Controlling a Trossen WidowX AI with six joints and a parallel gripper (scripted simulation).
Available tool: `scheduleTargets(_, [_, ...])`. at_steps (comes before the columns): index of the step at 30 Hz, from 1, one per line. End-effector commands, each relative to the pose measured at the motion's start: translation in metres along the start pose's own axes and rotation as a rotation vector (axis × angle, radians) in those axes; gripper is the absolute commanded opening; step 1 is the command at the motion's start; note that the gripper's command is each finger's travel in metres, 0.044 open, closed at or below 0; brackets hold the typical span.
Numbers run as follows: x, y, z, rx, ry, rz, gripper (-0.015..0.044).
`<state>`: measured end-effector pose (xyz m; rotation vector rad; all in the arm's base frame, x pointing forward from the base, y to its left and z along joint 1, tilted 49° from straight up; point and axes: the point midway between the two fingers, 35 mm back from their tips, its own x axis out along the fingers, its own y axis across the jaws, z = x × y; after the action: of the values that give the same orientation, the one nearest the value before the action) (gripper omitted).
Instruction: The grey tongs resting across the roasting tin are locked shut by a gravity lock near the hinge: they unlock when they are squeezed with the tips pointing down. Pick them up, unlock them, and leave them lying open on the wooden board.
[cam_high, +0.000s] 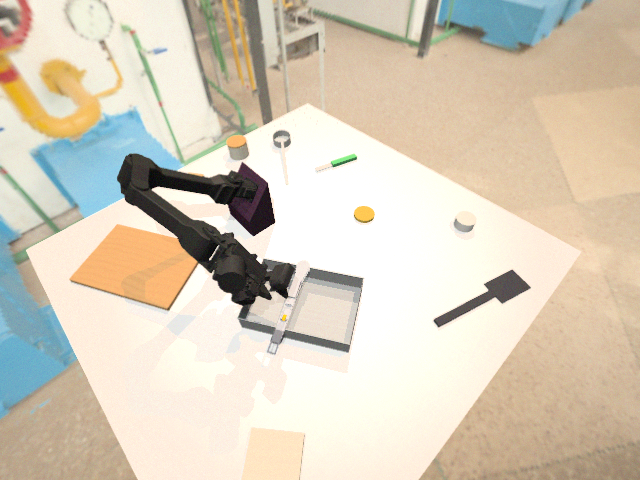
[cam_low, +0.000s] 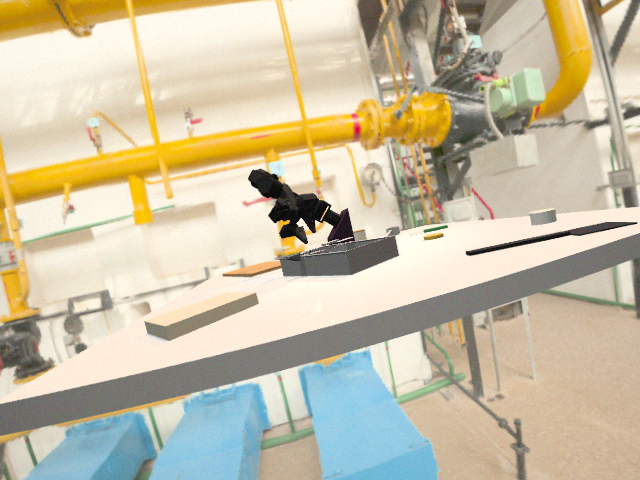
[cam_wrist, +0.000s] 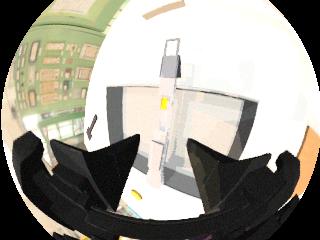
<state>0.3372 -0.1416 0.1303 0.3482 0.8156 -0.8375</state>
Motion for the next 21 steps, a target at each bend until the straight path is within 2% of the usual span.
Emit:
scheduleTargets(1, [0.001,0.000,0.004,0.021,0.003,0.000,0.0260])
scheduleTargets(21, [0.018,0.004,0.010,0.021,0.003,0.000,0.0260])
